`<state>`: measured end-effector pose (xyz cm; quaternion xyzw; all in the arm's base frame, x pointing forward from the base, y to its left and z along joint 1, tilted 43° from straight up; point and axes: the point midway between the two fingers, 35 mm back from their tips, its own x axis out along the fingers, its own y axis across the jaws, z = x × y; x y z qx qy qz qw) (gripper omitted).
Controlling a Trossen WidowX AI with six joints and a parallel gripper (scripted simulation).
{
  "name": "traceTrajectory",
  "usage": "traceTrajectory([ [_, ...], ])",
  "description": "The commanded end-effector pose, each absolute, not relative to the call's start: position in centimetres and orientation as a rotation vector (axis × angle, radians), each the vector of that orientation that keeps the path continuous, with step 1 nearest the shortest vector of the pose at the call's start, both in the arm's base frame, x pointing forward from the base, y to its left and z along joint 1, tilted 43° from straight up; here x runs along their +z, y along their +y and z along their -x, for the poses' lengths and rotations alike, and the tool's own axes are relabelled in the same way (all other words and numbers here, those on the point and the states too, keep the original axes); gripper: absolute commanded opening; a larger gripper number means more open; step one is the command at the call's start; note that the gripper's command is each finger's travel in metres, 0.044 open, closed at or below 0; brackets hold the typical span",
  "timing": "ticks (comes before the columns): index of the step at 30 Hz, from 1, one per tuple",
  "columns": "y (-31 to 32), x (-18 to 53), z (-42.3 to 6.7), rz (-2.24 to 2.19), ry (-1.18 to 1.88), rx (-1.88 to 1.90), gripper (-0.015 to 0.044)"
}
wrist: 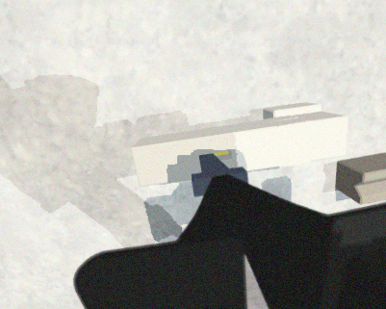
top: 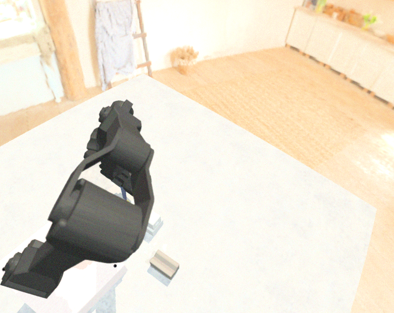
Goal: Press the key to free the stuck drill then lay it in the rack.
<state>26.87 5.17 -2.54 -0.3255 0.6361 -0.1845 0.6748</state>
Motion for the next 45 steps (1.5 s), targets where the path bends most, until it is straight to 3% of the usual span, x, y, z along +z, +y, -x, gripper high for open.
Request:
traceTrajectory([
  [1,4.0,-3.2,-26.4,0.734,1.457,-0.434,0.0],
  [39,2.3,-4.5,-26.6,0.735,1.457,-0.435,0.0],
  [45,5.9,-1.5,-26.8,0.732,1.458,-0.43,0.0157],
])
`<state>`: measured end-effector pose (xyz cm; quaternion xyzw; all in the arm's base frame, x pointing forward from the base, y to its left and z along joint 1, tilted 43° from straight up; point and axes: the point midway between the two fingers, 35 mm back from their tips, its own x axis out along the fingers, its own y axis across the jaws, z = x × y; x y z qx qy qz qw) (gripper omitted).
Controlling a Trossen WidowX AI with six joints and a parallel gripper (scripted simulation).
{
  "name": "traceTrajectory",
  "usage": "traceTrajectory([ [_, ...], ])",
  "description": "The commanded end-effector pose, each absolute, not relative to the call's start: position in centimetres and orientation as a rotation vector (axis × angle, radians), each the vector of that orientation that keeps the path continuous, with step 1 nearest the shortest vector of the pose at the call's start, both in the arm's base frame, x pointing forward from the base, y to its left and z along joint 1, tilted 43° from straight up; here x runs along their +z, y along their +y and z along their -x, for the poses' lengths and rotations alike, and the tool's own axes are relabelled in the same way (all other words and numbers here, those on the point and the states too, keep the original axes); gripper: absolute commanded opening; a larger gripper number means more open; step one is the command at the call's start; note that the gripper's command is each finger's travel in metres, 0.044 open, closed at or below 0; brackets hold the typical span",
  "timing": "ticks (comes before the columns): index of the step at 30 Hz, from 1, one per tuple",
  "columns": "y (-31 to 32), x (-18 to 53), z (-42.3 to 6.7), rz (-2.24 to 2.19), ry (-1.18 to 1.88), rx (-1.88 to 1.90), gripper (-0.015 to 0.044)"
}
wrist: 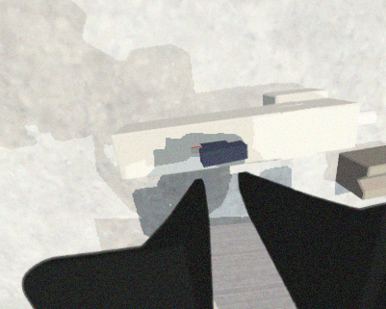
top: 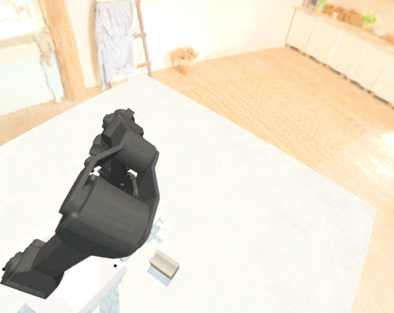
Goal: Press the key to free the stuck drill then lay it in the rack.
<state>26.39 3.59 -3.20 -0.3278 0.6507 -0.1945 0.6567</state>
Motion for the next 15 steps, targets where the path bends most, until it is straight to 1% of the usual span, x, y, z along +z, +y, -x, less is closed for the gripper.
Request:
traceTrajectory([
  [1,6.7,-0.7,-26.7,0.732,1.458,-0.43,0.0184],
  [3,8.0,0.6,-26.5,0.732,1.458,-0.432,0.0236],
  [6,8.1,0.8,-26.4,0.732,1.458,-0.432,0.0315],
  [11,5.8,0.6,-27.7,0.927,1.515,-0.229,0.044],
  [15,3.3,1.2,-28.6,1.141,1.564,-0.005,0.044],
])
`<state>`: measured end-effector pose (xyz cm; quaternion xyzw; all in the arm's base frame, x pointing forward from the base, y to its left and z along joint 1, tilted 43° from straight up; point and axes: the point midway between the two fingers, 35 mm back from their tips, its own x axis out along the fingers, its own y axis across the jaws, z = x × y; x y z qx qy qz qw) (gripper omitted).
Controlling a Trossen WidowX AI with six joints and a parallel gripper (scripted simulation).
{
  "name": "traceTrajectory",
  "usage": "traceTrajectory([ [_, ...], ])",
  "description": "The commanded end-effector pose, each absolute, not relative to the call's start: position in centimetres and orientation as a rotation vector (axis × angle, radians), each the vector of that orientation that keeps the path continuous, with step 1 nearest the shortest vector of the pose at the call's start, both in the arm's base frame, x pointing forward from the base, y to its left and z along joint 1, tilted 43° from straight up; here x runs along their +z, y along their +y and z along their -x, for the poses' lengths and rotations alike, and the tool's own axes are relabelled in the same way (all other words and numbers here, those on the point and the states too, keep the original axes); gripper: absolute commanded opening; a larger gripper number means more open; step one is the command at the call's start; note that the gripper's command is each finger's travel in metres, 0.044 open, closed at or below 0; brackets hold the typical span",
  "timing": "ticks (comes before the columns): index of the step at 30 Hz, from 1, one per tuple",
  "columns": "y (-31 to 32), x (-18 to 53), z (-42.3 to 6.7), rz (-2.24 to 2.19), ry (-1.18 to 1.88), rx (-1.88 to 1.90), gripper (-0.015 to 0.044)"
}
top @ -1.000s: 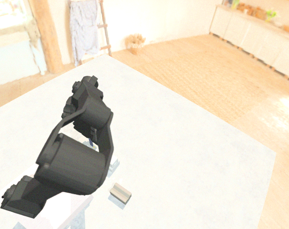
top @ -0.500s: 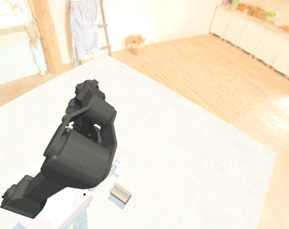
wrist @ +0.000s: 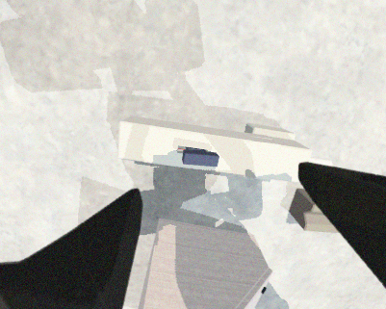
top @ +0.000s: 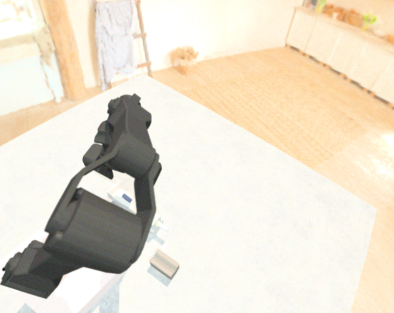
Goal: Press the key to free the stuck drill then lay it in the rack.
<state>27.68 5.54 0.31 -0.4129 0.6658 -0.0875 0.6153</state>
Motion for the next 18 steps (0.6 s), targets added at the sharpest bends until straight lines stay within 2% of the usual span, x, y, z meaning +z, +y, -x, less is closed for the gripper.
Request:
traceTrajectory([
  [1,2.7,1.3,-28.8,1.195,1.573,0.051,0.044],
  [10,-4.7,2.9,-29.8,1.631,1.625,0.528,0.044],
  [18,-8.7,4.0,-29.9,1.828,1.629,0.757,0.044],
])
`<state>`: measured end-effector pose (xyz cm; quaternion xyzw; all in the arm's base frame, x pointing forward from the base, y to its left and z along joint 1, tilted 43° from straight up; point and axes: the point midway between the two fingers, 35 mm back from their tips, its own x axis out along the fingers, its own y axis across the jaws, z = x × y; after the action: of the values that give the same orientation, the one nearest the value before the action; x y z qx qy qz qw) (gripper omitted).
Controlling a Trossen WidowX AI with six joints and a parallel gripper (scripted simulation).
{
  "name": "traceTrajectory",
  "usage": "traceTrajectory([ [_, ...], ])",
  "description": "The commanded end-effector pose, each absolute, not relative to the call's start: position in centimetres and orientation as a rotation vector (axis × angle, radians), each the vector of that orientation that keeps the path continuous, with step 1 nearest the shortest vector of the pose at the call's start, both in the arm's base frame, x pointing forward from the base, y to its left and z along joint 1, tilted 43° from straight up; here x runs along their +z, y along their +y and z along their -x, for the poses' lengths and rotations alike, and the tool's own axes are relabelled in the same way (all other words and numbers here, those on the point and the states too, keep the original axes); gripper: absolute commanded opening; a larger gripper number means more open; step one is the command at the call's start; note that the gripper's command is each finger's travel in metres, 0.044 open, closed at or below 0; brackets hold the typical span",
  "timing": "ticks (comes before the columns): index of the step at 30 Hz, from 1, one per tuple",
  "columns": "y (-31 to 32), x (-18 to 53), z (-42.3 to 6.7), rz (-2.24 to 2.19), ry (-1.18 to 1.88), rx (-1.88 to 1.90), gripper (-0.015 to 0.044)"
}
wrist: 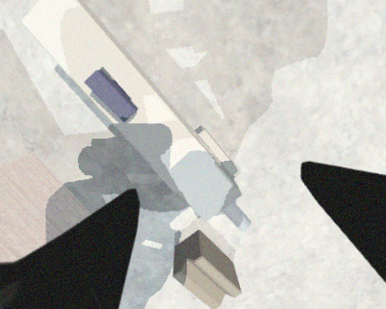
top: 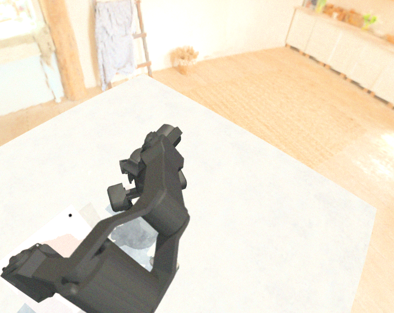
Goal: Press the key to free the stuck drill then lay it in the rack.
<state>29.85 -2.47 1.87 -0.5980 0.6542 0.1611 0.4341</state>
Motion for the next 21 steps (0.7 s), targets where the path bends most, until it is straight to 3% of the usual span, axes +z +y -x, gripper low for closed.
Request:
traceTrajectory([
  [1,-9.2,4.2,-29.8,1.854,1.629,0.787,0.044],
  [21,-10.5,4.6,-29.7,1.922,1.628,0.868,0.044],
])
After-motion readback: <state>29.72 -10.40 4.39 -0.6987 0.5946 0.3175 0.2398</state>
